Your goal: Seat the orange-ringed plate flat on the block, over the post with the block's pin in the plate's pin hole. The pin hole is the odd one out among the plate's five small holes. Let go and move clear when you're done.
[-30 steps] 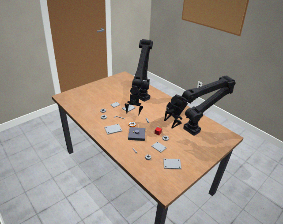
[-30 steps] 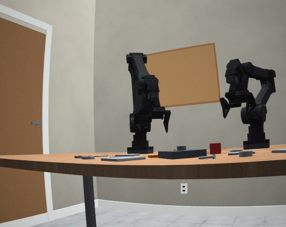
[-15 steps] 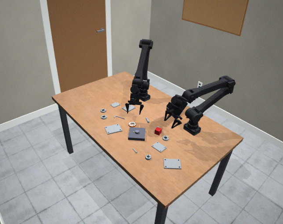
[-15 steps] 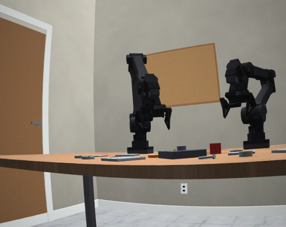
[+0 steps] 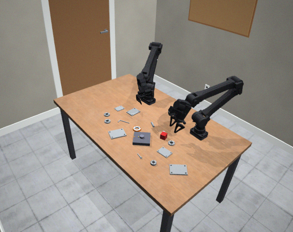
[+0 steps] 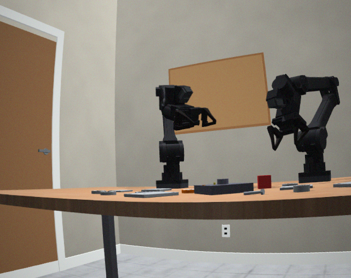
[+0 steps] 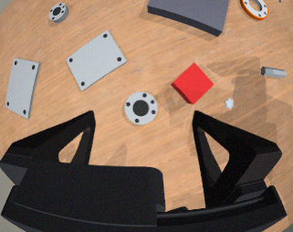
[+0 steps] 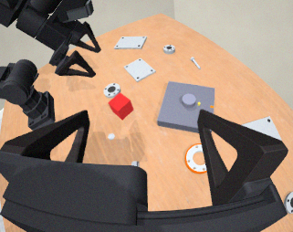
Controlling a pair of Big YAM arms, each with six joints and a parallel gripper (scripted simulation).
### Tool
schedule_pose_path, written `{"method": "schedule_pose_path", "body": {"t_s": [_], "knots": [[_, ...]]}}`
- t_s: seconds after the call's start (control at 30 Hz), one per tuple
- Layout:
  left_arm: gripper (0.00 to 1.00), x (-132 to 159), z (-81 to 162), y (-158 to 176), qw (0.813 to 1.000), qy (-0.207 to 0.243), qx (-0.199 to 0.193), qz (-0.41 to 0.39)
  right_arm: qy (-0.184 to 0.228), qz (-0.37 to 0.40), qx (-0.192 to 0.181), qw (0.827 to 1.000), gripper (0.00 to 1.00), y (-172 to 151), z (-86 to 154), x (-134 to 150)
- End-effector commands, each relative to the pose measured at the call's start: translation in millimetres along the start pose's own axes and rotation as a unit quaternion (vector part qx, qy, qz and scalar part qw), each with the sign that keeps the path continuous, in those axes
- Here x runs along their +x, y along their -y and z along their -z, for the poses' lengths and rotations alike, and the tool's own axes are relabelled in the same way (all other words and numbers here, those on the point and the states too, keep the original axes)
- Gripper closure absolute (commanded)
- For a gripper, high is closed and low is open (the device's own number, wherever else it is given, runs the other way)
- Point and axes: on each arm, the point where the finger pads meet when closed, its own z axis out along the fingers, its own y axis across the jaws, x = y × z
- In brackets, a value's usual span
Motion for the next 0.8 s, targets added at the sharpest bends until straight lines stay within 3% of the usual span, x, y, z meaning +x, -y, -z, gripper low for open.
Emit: {"method": "schedule_pose_path", "body": {"t_s": [0.0, 0.13, 0.17, 0.23, 0.33, 0.4, 0.47, 0.57, 0.77], "knots": [[0.11, -64.2, 18.0, 7.8, 0.992, 0.005, 0.017, -0.123, 0.052, 0.036, -0.019, 0.998, 0.0, -10.7, 19.8, -11.4], [0.11, -88.1, 7.6, 23.9, 0.975, -0.02, 0.039, -0.218, 0.081, 0.059, -0.048, 0.994, 0.0, -25.7, 31.9, -16.0], [0.11, -94.0, 4.2, 28.5, 0.969, -0.026, 0.044, -0.241, 0.097, 0.073, -0.053, 0.991, 0.0, -28.7, 36.3, -32.6], [0.11, -105.2, -3.2, 38.2, 0.956, -0.038, 0.056, -0.287, 0.097, 0.074, -0.065, 0.99, 0.0, -35.0, 39.5, -18.0], [0.11, -120.5, -16.0, 54.1, 0.931, -0.053, 0.074, -0.352, 0.111, 0.088, -0.079, 0.987, 0.0, -42.8, 46.0, -19.1], [0.11, -120.5, -16.0, 54.1, 0.931, -0.053, 0.074, -0.352, 0.111, 0.088, -0.079, 0.987, 0.0, -42.8, 46.0, -19.1], [0.11, -128.9, -24.9, 64.6, 0.912, -0.061, 0.086, -0.397, 0.128, 0.102, -0.084, 0.983, 0.0, -46.7, 51.7, -35.0], [0.11, -141.6, -41.4, 83.9, 0.881, -0.075, 0.105, -0.456, 0.127, 0.103, -0.096, 0.982, 0.0, -52.5, 54.0, -19.8], [0.11, -160.0, -82.1, 130.0, 0.797, -0.097, 0.146, -0.578, 0.144, 0.118, -0.106, 0.977, 0.0, -58.4, 60.9, -34.7]]}}
